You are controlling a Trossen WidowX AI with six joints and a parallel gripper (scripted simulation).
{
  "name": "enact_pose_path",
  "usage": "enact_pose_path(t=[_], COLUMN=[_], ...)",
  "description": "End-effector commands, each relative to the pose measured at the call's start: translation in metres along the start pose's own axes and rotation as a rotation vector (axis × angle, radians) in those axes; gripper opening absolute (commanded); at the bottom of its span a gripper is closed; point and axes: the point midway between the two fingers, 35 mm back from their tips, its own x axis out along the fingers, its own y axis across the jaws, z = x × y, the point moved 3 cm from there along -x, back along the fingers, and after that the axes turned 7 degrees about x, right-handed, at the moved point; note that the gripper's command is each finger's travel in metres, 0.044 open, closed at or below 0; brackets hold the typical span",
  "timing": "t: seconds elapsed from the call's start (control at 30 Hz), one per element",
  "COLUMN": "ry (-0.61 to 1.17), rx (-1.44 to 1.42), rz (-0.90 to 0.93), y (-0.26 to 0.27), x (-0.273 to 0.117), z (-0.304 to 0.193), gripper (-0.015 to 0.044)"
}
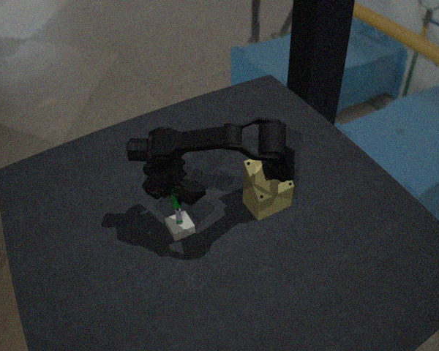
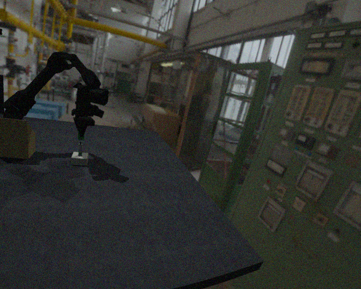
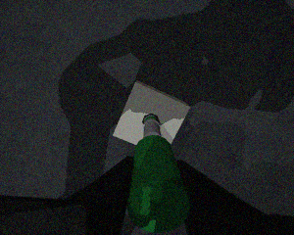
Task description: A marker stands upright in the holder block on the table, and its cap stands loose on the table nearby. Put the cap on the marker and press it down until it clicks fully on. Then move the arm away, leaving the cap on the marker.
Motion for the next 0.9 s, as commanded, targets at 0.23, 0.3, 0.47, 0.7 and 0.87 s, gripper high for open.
enact_pose_path(t=[0.23,0.3,0.47,0.7,0.87], ry=[0.002,0.002,0.002,0.001,0.001], rx=[-0.001,-0.001,-0.001,-0.001,-0.001], rz=[-0.002,-0.002,-0.002,-0.002,-0.001], y=[-0.001,-0.001,-0.001,-0.001,-0.001], x=[0.013,0.016,0.025,0.036,0.044], z=[0.0,0.0,0.001,0.0,0.0], gripper=[0.0,0.0,0.0,0.0,0.0])
